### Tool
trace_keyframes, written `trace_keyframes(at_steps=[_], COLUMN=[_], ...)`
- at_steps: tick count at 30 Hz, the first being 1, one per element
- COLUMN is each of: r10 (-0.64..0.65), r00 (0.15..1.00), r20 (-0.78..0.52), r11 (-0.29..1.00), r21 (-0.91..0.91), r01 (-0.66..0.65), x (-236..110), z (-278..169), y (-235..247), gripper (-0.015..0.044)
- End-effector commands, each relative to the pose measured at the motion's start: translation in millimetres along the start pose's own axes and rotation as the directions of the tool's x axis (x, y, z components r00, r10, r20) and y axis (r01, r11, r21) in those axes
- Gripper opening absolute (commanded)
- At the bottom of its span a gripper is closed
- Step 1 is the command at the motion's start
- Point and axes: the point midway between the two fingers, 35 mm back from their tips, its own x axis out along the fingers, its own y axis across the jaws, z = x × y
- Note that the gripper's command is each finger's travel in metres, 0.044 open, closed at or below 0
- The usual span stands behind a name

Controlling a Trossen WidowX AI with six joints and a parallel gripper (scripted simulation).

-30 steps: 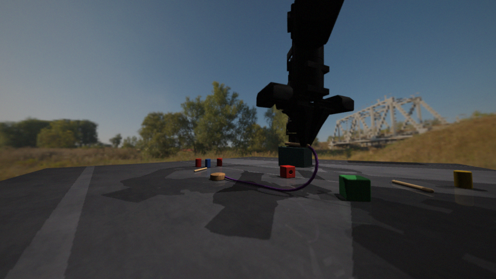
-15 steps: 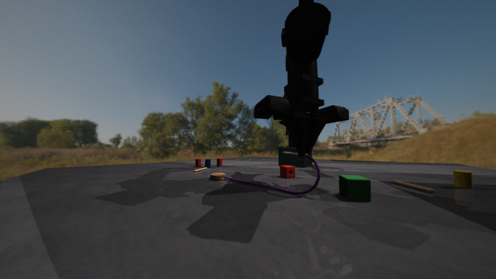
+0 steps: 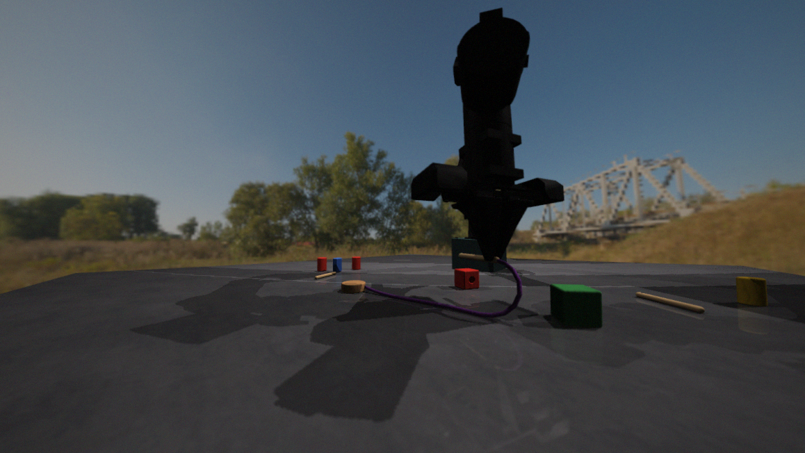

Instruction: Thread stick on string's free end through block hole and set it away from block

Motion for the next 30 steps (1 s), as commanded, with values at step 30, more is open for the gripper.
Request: trace_keyframes(at_steps=[30], r10=[-0.003], r00=[1.0], r20=[-0.014], r11=[1.0], r21=[-0.004], r01=[0.003], x=[-2], z=[-45], y=[1], gripper=[0.0])
